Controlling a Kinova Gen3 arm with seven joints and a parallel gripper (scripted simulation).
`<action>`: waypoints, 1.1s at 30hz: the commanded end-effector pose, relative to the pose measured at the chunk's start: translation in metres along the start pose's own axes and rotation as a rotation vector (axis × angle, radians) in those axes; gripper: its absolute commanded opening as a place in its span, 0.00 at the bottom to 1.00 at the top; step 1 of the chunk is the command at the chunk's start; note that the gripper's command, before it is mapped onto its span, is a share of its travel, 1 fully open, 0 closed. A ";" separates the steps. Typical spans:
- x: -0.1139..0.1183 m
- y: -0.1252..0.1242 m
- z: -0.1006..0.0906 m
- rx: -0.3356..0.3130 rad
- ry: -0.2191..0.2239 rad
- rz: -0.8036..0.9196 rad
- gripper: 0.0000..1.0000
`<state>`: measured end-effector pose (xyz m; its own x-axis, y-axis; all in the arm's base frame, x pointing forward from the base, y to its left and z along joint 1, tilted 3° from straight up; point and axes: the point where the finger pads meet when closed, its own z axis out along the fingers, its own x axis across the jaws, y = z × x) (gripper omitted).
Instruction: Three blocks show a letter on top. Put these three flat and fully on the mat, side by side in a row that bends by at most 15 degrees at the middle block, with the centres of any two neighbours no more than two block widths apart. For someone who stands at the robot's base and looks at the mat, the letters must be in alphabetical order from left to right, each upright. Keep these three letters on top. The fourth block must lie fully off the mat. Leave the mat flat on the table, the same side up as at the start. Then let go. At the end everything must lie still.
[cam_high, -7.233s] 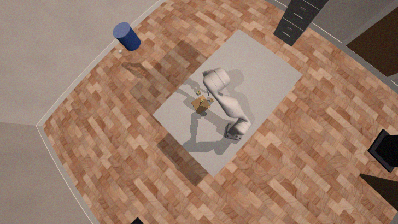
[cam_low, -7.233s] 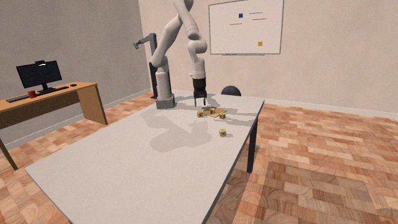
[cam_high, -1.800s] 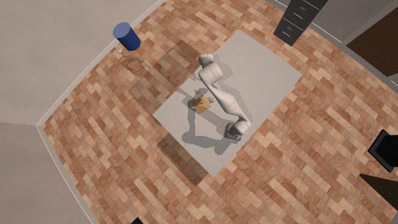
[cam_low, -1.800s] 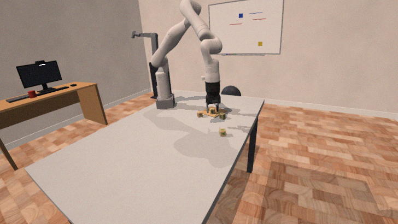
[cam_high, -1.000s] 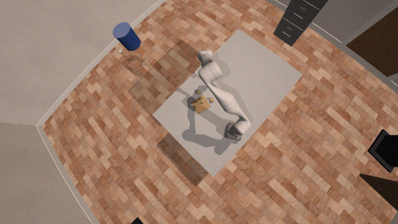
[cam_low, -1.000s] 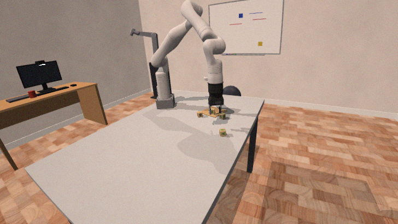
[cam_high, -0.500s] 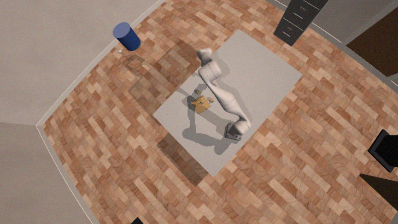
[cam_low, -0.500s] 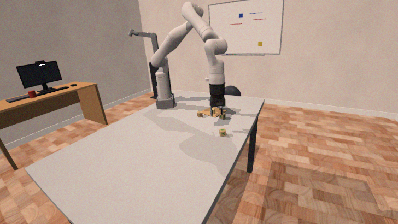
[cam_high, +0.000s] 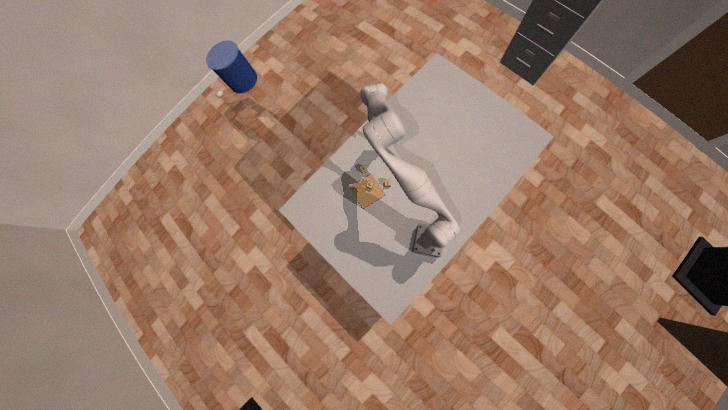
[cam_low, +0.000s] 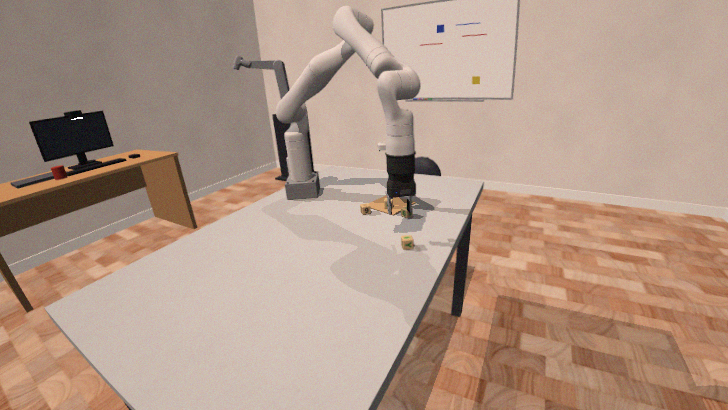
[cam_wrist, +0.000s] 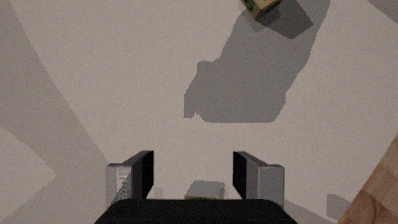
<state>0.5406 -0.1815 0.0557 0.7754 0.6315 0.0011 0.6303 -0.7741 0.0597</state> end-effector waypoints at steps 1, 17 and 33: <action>-0.001 0.001 0.001 0.000 -0.001 0.002 1.00; 0.003 0.019 0.001 0.000 -0.001 0.000 1.00; 0.005 0.034 0.000 0.000 -0.002 -0.001 1.00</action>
<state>0.5656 -0.2029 0.0578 0.7734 0.6339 0.0000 0.6328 -0.7721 0.0585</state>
